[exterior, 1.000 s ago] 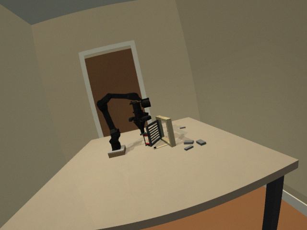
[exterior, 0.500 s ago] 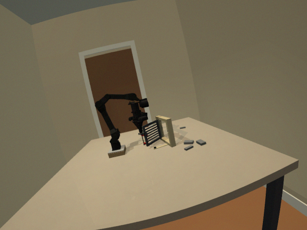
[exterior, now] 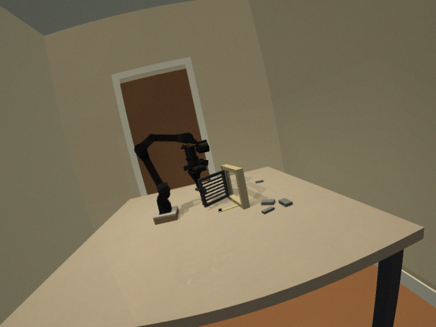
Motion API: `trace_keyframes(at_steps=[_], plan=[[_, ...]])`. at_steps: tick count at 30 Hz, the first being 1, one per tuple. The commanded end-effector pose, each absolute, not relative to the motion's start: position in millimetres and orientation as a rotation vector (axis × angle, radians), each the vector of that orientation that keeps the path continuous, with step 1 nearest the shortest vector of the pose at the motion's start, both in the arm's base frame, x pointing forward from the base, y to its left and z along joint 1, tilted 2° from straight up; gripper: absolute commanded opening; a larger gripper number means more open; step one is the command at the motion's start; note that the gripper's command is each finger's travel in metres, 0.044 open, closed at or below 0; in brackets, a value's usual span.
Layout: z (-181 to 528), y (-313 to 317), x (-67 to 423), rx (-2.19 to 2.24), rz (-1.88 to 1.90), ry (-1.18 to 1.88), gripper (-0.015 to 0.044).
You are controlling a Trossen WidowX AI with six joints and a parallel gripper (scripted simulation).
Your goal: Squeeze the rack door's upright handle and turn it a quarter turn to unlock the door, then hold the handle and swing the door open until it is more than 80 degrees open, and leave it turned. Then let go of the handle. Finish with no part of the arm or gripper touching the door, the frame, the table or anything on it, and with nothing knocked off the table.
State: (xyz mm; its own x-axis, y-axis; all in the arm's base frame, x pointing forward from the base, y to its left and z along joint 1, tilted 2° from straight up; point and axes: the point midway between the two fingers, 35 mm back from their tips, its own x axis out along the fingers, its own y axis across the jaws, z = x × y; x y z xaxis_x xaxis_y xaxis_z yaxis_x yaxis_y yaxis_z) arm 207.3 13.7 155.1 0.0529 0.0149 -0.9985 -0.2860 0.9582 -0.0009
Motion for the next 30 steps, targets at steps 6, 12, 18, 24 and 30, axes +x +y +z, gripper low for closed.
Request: trace_keyframes(at_steps=[6, 12, 18, 24, 30], plan=[[155, 29, 208, -0.122, 0.129, 1.506, 0.0019], [156, 40, 208, -0.062, 0.074, 1.509, 0.0019], [156, 52, 210, -0.002, 0.020, 1.510, 0.0019], [156, 63, 211, 0.057, -0.034, 1.510, 0.0019], [156, 67, 212, 0.080, -0.055, 1.509, 0.0019]])
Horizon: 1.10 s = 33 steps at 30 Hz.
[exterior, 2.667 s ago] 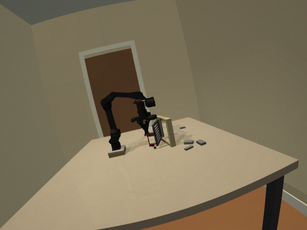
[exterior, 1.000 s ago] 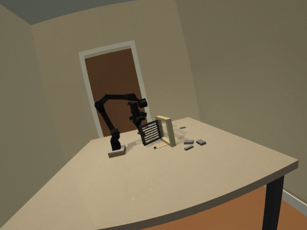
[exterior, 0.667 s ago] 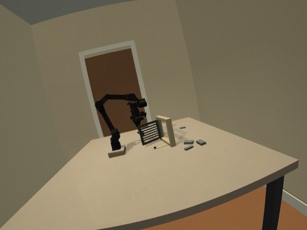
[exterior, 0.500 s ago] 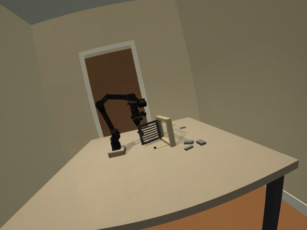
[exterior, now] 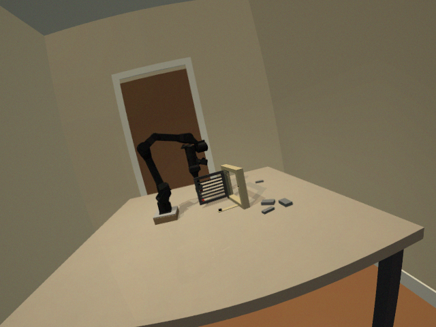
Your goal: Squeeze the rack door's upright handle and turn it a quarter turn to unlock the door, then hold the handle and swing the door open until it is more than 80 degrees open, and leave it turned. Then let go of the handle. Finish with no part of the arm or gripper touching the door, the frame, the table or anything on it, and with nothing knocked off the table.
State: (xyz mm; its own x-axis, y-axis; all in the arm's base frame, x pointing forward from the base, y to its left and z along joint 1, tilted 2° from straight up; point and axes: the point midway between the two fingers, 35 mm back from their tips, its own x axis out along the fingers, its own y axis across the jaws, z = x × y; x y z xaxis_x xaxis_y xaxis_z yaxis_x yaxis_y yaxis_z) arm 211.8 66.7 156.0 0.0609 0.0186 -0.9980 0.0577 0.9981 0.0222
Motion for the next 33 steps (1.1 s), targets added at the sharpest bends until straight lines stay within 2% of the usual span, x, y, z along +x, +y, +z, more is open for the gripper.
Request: trace_keyframes(at_steps=[1, 11, 21, 22, 33], plan=[[156, 67, 212, 0.080, -0.055, 1.509, 0.0019], [156, 67, 212, 0.080, -0.055, 1.509, 0.0019], [156, 67, 212, 0.080, -0.055, 1.509, 0.0282], [156, 67, 212, 0.080, -0.055, 1.509, 0.0291], [168, 68, 212, 0.082, -0.053, 1.504, 0.0291]])
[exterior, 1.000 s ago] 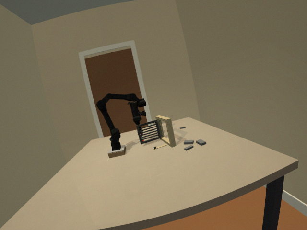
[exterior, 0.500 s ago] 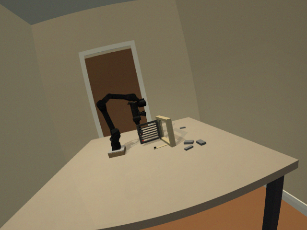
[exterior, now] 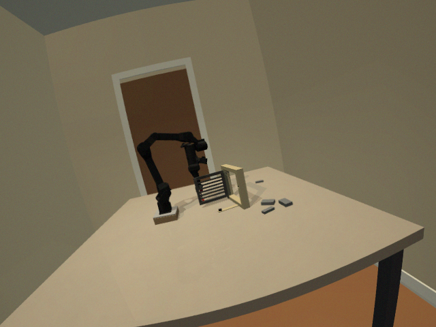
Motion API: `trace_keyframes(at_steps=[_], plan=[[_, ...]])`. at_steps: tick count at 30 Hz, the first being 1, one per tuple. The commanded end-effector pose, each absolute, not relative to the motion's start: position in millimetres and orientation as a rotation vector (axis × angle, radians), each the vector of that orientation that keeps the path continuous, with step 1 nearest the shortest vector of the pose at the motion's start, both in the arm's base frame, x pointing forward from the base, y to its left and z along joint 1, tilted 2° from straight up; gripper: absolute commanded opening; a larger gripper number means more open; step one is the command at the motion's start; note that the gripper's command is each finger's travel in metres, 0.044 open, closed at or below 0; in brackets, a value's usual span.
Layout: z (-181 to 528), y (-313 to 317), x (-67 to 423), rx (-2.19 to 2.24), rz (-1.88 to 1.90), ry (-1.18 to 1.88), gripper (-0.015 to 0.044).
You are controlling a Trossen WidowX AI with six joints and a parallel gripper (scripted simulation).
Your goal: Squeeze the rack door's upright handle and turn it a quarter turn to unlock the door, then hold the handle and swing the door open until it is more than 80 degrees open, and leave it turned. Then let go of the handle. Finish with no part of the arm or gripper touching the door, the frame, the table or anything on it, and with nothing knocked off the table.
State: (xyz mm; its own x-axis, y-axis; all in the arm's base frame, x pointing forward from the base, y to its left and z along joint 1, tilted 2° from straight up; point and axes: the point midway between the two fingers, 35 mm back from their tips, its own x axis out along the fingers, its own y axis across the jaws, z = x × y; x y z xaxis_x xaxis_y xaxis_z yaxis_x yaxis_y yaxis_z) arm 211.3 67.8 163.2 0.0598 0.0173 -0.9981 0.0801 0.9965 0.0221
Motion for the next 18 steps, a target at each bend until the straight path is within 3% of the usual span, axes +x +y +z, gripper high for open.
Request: trace_keyframes(at_steps=[1, 18], plan=[[169, 68, 212, 0.082, -0.053, 1.504, 0.0291], [190, 68, 211, 0.084, -0.050, 1.493, 0.0291]])
